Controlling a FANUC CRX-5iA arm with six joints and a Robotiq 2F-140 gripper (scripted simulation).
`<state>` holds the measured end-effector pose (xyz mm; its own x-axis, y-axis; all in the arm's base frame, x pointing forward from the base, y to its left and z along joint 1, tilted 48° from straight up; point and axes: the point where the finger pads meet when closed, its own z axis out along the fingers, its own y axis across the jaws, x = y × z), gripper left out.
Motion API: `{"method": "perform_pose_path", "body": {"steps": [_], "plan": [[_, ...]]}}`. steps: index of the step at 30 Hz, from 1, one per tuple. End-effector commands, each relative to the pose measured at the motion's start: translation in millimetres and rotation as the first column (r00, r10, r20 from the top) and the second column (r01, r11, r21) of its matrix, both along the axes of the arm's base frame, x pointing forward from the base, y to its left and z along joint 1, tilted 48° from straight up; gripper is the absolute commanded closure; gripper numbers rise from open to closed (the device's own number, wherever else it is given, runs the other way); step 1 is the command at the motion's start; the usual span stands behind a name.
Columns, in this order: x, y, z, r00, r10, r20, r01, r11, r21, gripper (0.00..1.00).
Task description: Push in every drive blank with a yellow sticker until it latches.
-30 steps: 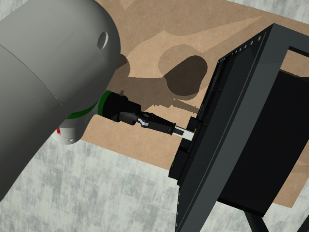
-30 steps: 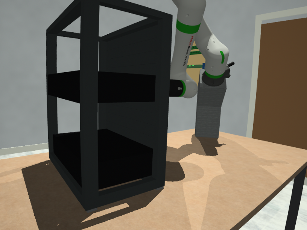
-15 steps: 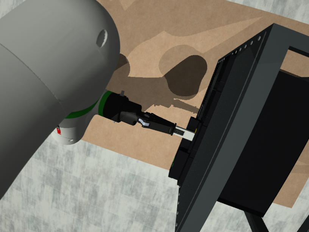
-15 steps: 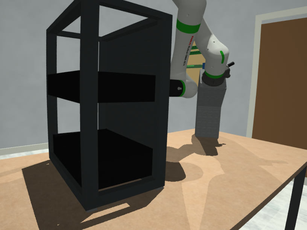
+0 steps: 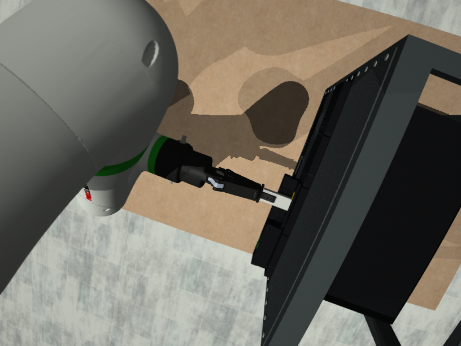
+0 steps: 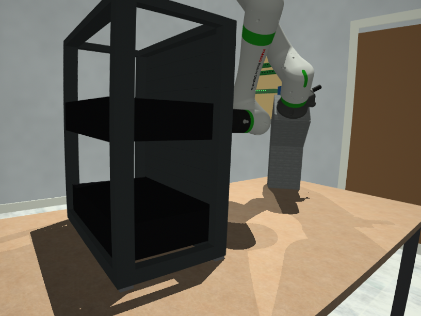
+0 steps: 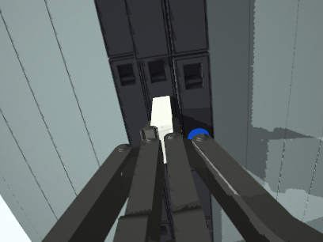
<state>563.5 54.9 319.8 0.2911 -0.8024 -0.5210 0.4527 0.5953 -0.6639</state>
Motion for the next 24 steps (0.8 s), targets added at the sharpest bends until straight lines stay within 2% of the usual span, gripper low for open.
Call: {"method": "perform_pose_path", "body": {"steps": [1,24], "plan": [[0.5,-0.1,0.4,1.000,0.000,0.000,0.000,1.000,0.000,1.00],[3.4,-0.2,2.2,1.000,0.000,0.000,0.000,1.000,0.000,1.00]]}}
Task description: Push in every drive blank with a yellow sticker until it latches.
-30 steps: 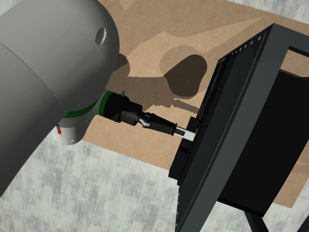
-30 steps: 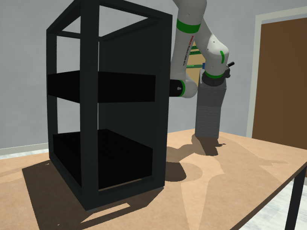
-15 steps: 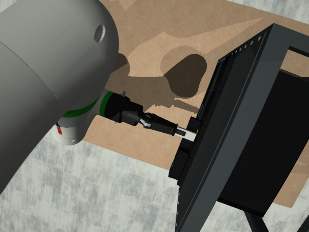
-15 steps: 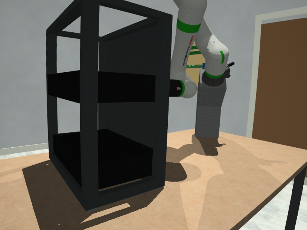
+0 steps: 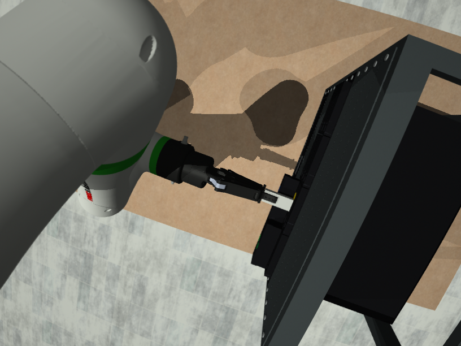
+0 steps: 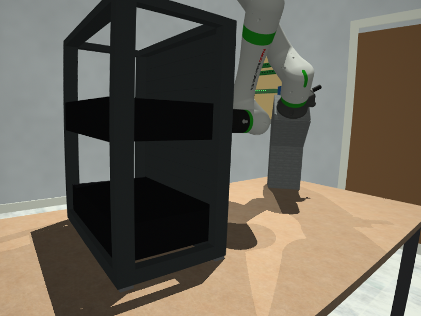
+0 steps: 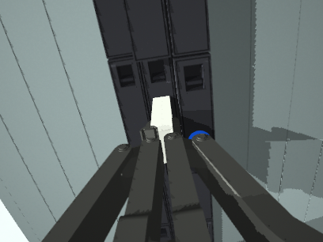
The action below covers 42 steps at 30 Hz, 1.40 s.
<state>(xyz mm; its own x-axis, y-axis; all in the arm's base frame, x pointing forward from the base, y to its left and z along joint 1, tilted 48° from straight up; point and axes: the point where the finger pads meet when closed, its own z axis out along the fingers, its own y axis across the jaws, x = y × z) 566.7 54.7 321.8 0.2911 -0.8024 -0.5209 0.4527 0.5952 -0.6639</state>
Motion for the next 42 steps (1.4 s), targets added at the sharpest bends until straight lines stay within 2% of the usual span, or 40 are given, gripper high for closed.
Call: {"method": "perform_pose_path", "body": {"steps": [1,37,42], "plan": [[0.2,0.0,0.2,1.000,0.000,0.000,0.000,1.000,0.000,1.00],[0.2,0.0,0.2,1.000,0.000,0.000,0.000,1.000,0.000,1.00],[-7.7,0.4,-4.8,1.000,0.000,0.000,0.000,1.000,0.000,1.00]]}}
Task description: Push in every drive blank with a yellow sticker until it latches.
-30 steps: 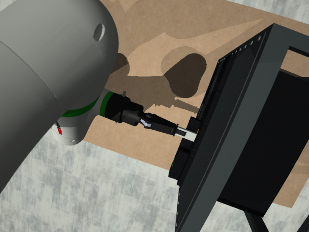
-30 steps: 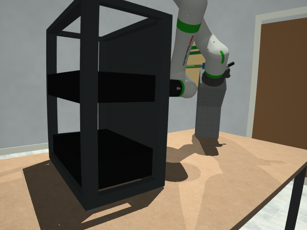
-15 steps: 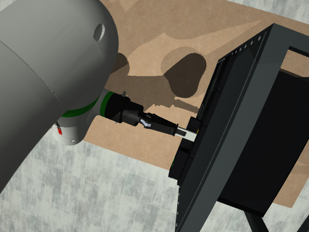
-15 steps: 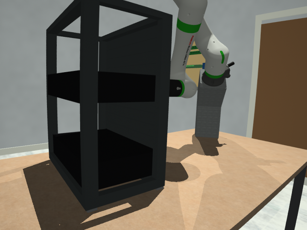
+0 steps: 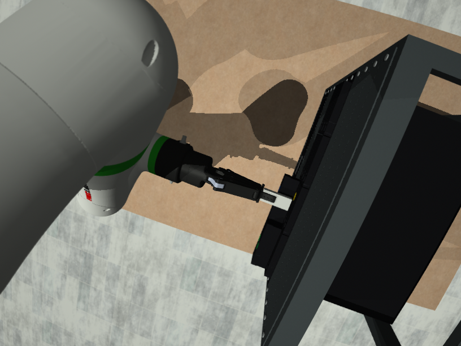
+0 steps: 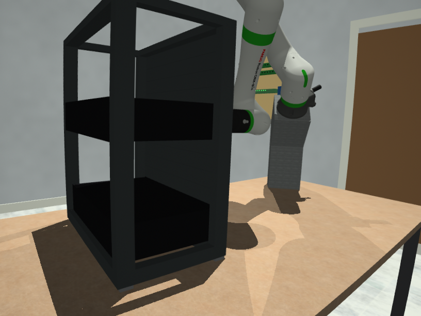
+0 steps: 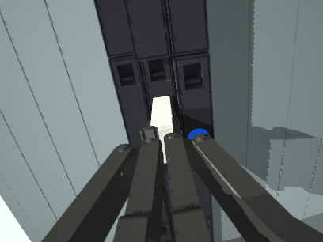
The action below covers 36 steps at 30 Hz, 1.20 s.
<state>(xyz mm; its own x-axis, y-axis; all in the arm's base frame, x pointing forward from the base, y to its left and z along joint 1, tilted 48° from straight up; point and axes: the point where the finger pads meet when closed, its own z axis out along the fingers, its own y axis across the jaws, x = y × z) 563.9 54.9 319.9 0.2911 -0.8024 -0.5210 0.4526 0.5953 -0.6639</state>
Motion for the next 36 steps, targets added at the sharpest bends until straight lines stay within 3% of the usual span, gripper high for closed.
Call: {"method": "perform_pose_path", "body": {"steps": [1,16,36], "plan": [[-8.5,0.4,-5.3,1.000,0.000,0.000,0.000,1.000,0.000,1.00],[-63.2,3.1,-40.1,1.000,0.000,0.000,0.000,1.000,0.000,1.00],[-66.2,3.3,-42.0,1.000,0.000,0.000,0.000,1.000,0.000,1.00]]}}
